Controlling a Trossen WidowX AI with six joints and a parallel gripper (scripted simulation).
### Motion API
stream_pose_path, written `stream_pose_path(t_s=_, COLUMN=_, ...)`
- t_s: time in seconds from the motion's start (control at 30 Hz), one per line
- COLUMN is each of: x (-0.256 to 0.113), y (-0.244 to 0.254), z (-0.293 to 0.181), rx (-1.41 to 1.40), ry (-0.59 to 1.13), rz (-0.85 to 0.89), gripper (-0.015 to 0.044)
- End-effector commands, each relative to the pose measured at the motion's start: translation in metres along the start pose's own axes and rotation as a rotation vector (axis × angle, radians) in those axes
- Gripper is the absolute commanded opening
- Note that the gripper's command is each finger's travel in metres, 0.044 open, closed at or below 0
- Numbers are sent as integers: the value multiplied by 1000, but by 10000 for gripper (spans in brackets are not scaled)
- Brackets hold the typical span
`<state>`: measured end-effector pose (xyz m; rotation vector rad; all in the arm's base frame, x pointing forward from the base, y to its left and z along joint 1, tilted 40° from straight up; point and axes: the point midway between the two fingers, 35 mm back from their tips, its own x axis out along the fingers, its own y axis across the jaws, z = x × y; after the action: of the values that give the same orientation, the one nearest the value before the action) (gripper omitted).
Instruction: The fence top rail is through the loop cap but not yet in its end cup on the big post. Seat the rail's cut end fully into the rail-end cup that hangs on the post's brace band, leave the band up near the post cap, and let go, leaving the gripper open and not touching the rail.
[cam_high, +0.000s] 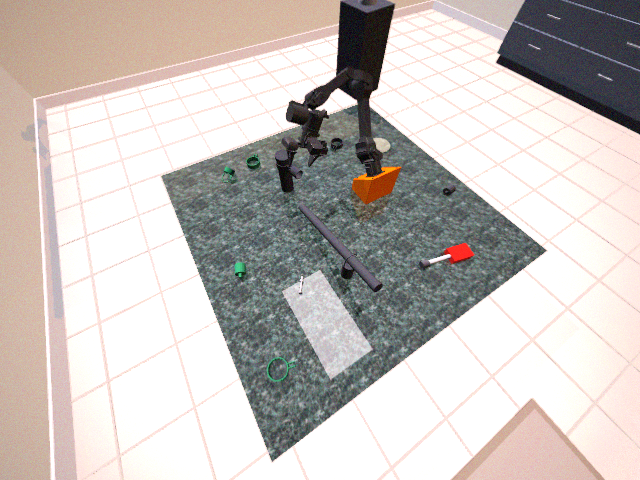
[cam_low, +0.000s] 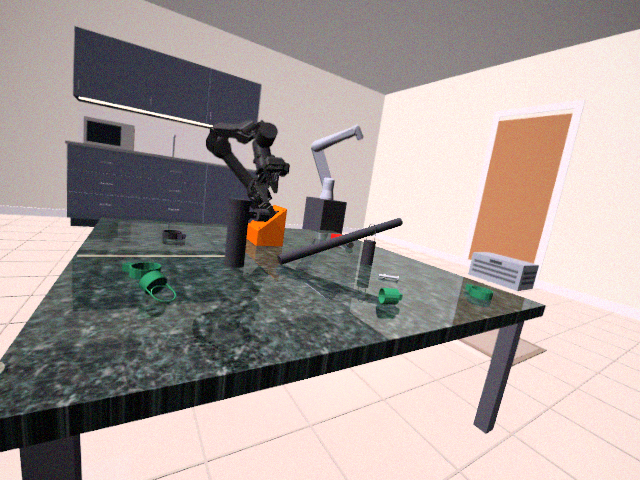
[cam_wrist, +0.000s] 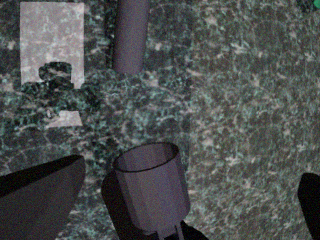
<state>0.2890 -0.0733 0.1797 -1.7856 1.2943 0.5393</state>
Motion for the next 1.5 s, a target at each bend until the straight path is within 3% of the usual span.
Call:
stream_pose_path(t_s=0.0, x=-10, y=13, z=-21, rx=-266, ry=-10, rz=-28, gripper=440)
stream_pose_path(t_s=0.33, x=-10, y=13, z=-21, rx=-266, ry=-10, rz=-28, gripper=440)
stream_pose_path(t_s=1.47, x=50, y=21, z=-23, rx=-266, ry=-9, rz=-28, gripper=440)
